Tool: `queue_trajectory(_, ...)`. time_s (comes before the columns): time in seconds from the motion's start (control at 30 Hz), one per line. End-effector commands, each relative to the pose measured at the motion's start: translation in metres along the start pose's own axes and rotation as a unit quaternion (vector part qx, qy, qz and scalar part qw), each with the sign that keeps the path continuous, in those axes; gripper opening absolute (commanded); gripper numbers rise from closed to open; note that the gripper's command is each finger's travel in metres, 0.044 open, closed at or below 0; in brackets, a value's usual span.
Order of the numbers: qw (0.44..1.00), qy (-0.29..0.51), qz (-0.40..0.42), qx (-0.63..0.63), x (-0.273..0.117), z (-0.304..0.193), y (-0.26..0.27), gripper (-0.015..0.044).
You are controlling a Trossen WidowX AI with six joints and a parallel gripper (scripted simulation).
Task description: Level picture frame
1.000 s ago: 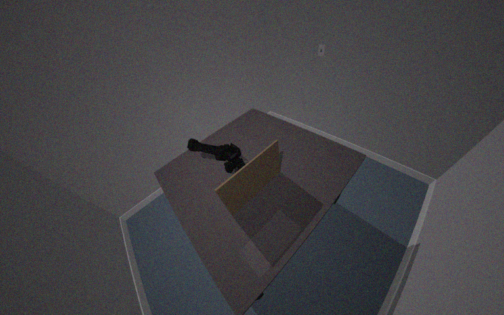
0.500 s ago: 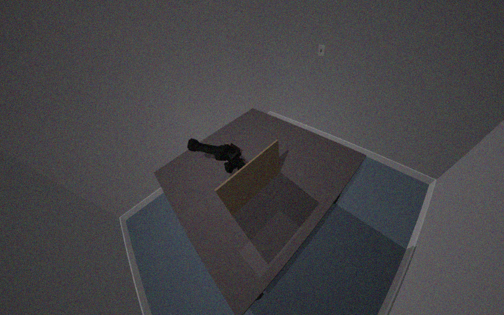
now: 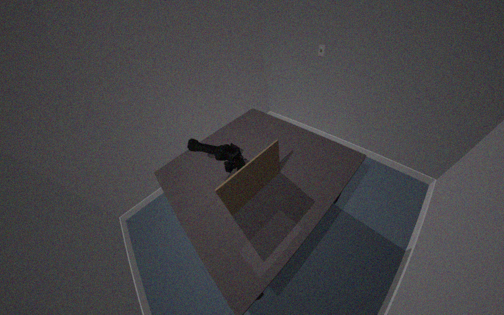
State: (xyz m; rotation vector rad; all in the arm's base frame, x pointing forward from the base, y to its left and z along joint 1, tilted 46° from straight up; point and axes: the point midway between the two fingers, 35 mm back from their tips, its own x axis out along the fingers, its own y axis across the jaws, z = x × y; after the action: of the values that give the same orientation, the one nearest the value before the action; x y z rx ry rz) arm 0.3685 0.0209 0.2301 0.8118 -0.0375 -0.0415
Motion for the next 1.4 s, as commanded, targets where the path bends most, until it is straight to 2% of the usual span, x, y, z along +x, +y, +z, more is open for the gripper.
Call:
queue_trajectory(0.0,1.0,-0.002,-0.001,-0.012,0.0,0.0,0.0,0.0)
queue_trajectory(0.23,1.0,-0.002,-0.001,-0.03,0.0,0.0,0.0,0.0)
queue_trajectory(0.57,1.0,0.0,0.0,-0.021,0.0,0.0,0.0,0.026)
queue_trajectory(0.73,1.0,0.0,0.0,-0.017,-0.006,0.001,0.002,0.026)
queue_trajectory(1.13,0.999,0.002,0.001,0.049,-0.096,0.0,-0.004,0.026)
queue_trajectory(1.37,0.998,0.002,0.002,0.063,-0.096,0.001,0.01,0.026)
